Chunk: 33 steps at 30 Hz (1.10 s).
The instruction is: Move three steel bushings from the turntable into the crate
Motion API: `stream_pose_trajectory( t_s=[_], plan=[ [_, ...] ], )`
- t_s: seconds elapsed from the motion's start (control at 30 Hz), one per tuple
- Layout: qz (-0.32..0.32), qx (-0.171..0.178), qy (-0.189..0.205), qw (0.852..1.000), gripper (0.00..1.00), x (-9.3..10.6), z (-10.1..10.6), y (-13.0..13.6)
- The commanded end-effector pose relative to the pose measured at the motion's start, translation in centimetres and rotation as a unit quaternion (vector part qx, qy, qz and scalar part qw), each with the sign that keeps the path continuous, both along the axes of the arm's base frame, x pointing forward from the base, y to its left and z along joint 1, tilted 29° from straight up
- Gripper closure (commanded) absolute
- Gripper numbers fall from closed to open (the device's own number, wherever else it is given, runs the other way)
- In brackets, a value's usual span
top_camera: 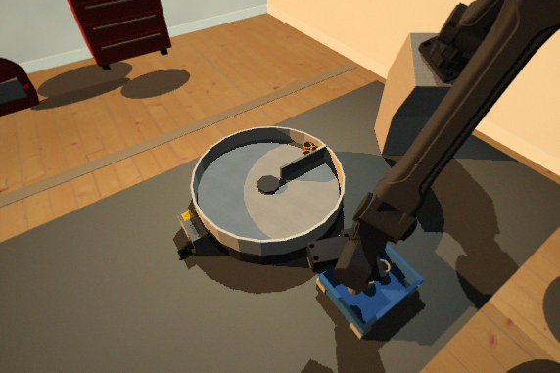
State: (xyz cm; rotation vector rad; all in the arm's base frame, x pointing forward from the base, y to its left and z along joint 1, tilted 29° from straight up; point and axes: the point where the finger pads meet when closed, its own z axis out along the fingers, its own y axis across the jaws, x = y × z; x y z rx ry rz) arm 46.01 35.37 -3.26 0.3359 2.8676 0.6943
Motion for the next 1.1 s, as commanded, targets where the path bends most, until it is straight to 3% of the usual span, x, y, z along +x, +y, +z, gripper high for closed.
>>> stream_pose_trajectory(
  t_s=[0.0, 1.07],
  plan=[
    [-0.008, 0.016, -0.023, 1.000, 1.00, 1.81, 2.93, 0.66],
    [-0.008, 0.014, -0.020, 1.000, 1.00, 1.87, 2.76, 0.84]
  ],
)
